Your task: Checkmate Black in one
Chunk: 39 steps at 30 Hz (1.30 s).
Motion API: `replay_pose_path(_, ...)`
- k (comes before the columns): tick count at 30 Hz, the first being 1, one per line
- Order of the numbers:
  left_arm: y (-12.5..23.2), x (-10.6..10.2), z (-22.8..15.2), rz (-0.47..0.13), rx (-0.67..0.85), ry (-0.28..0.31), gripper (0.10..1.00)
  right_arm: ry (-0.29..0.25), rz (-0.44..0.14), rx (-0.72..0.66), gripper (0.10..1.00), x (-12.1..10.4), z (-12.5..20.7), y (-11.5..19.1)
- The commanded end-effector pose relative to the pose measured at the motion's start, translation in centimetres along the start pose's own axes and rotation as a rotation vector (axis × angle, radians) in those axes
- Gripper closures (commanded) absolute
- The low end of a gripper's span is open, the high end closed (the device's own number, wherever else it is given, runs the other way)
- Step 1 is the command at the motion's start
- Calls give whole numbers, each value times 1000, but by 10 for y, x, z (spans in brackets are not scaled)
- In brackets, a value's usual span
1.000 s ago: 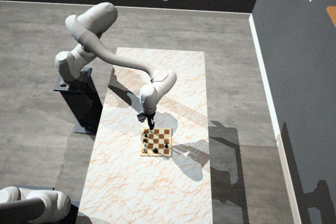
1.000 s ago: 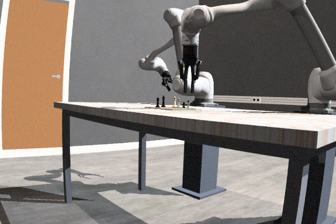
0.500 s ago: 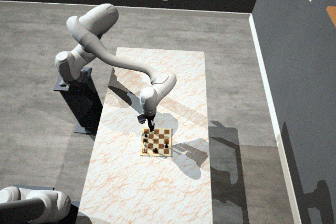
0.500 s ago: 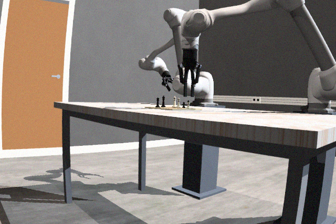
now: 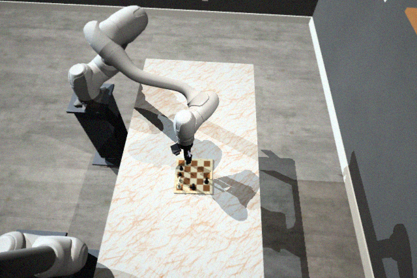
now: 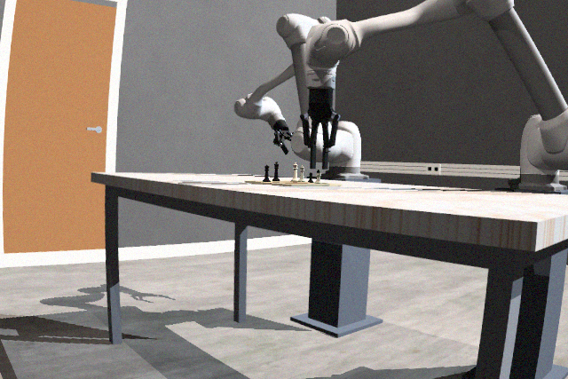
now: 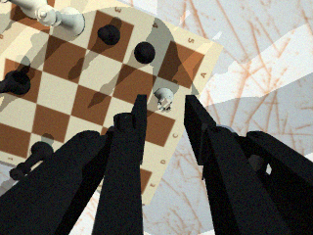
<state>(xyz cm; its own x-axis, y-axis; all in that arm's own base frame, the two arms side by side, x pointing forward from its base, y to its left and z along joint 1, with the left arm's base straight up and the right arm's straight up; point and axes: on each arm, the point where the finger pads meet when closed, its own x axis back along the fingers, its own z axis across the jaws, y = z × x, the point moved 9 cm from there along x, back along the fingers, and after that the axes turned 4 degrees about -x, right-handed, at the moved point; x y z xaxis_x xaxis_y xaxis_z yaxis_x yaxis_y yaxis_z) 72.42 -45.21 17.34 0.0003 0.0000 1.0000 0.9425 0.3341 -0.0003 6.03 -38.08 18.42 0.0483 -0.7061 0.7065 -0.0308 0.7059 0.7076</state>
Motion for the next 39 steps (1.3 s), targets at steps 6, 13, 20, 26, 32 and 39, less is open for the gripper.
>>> replay_pose_path(6,0,-2,0,-2,0,-1,799,0,1,0,98,0,0,0)
replay_pose_path(13,0,-2,0,-2,0,-1,799,0,1,0,98,0,0,0)
replay_pose_path(20,0,-2,0,-2,0,-1,799,0,1,0,98,0,0,0)
replay_pose_path(26,0,-4,0,-2,0,-1,799,0,1,0,98,0,0,0)
replay_pose_path(32,0,-12,0,-2,0,-1,799,0,1,0,98,0,0,0)
replay_pose_path(39,0,-24,0,-2,0,-1,799,0,1,0,98,0,0,0)
